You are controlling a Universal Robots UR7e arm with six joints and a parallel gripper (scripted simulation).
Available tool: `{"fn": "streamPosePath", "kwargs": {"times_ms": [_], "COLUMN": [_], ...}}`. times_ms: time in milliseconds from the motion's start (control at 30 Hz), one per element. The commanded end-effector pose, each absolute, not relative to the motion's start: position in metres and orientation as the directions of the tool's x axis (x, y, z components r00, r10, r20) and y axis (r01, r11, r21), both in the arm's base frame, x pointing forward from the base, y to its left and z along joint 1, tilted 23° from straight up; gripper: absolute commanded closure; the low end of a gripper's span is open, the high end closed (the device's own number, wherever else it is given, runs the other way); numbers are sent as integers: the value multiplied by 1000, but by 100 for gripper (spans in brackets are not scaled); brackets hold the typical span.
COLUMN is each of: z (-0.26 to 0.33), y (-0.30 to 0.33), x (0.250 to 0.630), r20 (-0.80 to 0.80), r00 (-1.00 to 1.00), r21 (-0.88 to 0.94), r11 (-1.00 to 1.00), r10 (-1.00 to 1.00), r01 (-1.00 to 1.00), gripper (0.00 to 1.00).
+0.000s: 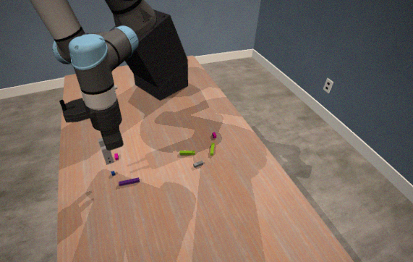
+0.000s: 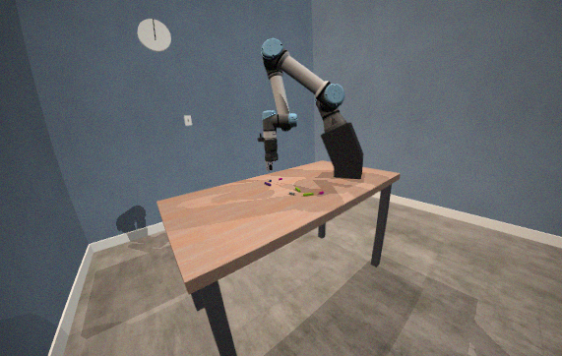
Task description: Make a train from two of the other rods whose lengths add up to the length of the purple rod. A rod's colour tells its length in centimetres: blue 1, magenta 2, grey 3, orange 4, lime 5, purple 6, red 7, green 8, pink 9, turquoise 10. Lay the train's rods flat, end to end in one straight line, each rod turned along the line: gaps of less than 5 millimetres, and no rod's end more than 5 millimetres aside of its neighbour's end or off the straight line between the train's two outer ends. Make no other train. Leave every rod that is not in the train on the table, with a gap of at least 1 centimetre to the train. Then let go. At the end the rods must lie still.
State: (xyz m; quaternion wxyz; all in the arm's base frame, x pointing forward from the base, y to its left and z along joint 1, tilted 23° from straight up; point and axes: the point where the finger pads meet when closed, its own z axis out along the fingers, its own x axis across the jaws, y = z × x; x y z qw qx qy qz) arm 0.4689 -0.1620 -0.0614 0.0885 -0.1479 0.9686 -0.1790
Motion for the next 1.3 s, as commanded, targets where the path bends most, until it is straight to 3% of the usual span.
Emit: {"fn": "streamPosePath", "kwargs": {"times_ms": [0, 1267], "z": [-61, -86], "y": [-162, -173], "x": [467, 475], "r20": [-118, -121], "r00": [-941, -941], "r21": [-372, -374], "r11": [893, 892], "r10": [-317, -317], "r01": [-254, -253], "gripper": [46, 46]}}
